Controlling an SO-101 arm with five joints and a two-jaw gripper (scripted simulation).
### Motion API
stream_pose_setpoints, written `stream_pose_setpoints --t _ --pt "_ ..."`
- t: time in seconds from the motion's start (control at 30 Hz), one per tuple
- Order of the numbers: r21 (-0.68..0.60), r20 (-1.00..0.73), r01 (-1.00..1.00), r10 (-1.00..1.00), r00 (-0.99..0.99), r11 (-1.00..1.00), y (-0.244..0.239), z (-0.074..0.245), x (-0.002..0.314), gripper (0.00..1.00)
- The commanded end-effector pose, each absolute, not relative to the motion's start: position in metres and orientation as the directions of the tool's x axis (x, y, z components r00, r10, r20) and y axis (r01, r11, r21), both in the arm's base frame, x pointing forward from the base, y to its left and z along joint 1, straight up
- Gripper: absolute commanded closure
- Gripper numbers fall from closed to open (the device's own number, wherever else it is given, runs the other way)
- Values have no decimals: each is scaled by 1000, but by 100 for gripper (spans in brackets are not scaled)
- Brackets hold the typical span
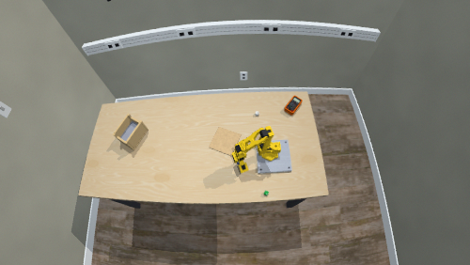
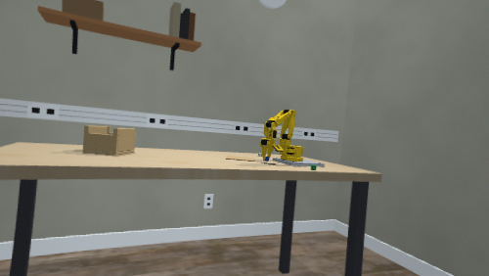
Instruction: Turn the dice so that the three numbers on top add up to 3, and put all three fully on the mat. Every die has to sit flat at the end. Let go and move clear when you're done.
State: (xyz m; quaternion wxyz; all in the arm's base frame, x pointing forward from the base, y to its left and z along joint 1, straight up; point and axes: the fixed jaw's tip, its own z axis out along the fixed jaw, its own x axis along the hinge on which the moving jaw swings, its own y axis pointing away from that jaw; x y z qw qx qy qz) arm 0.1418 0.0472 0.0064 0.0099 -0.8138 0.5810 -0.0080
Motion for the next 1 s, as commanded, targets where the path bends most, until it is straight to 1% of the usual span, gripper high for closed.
stream_pose_setpoints --t 0.0,0.97 --pt "-10 0 -946 -946 324 -324 47 1 139 100" --pt "-10 0 -946 -946 324 -324 47 -6 139 100"
